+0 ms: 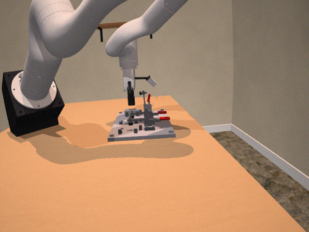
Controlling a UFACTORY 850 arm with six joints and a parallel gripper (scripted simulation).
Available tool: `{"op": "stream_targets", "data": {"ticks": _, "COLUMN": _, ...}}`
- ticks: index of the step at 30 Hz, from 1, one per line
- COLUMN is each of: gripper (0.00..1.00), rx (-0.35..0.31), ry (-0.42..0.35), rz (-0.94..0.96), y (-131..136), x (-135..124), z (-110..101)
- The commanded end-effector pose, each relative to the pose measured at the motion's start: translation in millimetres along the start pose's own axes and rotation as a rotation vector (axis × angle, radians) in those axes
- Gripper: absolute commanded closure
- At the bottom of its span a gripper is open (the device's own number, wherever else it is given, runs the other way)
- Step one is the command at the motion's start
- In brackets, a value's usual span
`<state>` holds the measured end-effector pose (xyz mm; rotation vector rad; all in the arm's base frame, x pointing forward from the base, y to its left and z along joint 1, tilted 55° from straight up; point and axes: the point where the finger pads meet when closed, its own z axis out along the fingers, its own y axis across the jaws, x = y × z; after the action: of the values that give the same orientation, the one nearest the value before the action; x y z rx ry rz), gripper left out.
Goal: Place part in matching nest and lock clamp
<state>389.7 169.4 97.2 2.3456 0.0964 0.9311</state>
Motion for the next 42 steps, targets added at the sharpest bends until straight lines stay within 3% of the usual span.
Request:
{"op": "stream_targets", "data": {"ticks": 1, "gripper": 1.00, "rx": 0.001, "ry": 0.001, "rz": 0.000, "y": -5, "x": 0, "z": 0}}
{"op": "stream_targets", "data": {"ticks": 17, "gripper": 1.00, "rx": 0.001, "ry": 0.001, "rz": 0.000, "y": -33, "x": 0, "z": 0}}
{"op": "stream_targets", "data": {"ticks": 29, "gripper": 1.00, "rx": 0.001, "ry": 0.001, "rz": 0.000, "y": -36, "x": 0, "z": 0}}
{"op": "stream_targets", "data": {"ticks": 42, "gripper": 1.00, "rx": 0.001, "ry": 0.001, "rz": 0.000, "y": -36, "x": 0, "z": 22}}
